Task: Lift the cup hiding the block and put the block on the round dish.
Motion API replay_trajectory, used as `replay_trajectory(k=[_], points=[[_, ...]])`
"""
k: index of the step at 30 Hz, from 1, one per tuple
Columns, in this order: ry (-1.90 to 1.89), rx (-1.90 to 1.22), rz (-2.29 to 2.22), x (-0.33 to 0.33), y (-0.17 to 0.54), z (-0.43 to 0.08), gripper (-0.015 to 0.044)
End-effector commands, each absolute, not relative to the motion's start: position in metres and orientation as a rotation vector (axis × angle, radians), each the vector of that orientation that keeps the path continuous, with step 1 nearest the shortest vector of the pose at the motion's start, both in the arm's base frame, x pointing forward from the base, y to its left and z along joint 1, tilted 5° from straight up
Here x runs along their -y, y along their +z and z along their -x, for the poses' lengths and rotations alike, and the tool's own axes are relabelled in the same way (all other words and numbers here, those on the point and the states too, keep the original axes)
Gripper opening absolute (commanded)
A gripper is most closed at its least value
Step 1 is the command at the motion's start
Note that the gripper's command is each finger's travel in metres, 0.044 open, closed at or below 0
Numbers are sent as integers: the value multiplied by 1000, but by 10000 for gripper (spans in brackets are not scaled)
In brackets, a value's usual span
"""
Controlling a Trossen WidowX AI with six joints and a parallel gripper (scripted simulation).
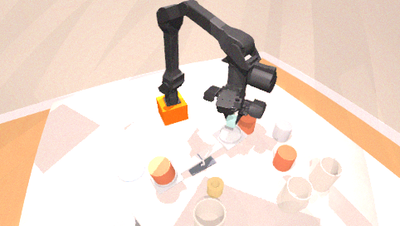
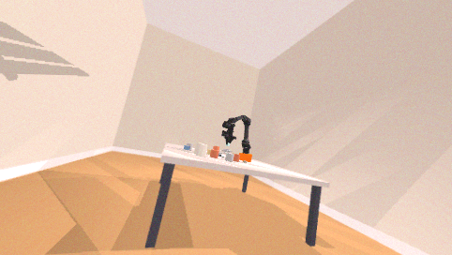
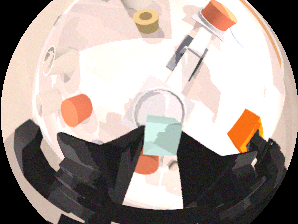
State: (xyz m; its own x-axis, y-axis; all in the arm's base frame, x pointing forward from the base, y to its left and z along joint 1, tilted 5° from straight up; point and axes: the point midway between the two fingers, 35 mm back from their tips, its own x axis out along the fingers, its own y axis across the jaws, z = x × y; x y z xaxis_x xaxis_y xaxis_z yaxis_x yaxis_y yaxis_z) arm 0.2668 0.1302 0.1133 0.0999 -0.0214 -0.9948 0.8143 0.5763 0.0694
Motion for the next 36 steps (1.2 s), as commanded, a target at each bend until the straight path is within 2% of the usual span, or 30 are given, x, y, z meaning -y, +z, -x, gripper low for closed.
replay_trajectory(k=[1, 10, 36], points=[[-709, -1334, -767, -131, 136, -265, 0], [-710, -1333, -768, -124, 154, -265, 0], [-736, -1290, -776, 2, 130, -310, 0]])
